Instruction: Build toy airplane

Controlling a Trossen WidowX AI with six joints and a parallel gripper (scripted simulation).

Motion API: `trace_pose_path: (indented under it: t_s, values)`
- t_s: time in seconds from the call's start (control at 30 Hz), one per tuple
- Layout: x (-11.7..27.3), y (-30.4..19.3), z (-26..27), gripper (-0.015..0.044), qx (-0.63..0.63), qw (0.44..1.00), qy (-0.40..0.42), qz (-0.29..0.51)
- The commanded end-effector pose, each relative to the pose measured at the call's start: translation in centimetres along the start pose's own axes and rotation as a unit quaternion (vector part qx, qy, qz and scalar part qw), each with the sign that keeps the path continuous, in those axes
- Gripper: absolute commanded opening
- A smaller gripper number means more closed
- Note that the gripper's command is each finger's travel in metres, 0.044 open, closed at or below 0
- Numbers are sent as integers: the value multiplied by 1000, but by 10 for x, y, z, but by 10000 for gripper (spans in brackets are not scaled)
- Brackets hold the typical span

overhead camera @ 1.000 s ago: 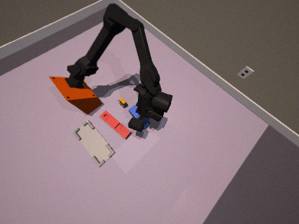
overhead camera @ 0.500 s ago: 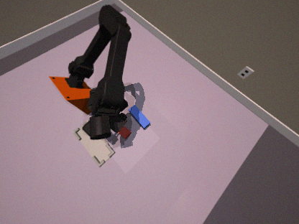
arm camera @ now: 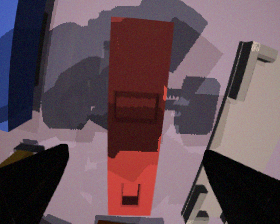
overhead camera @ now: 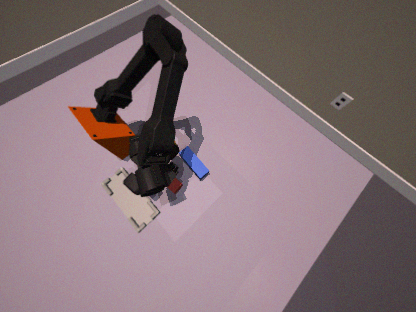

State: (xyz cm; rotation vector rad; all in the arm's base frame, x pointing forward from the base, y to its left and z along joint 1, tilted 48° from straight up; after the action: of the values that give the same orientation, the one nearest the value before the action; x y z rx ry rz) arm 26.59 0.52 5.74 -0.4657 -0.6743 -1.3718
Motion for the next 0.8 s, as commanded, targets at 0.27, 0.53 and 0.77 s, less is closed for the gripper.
trace_pose_path:
  t_s: [0.27, 0.53, 0.77]
  values:
    - [-21, -2, 0, 440, -5, 1000, 5, 5]
    - [-34, -2, 0, 440, -5, 1000, 4, 5]
    - [-45, -2, 0, 440, -5, 1000, 5, 5]
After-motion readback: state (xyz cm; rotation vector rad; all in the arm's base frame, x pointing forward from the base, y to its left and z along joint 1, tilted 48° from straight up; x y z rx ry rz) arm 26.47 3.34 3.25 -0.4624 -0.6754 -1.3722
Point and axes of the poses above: the point midway between the two fingers, 35 mm back from their tips, its own x axis back along the fingers, its own z axis across the jaws, y = z × x, the point moved 9 cm from there along x, back along the fingers, and after that the axes turned 5 degrees about -x, right-handed, at the moved point
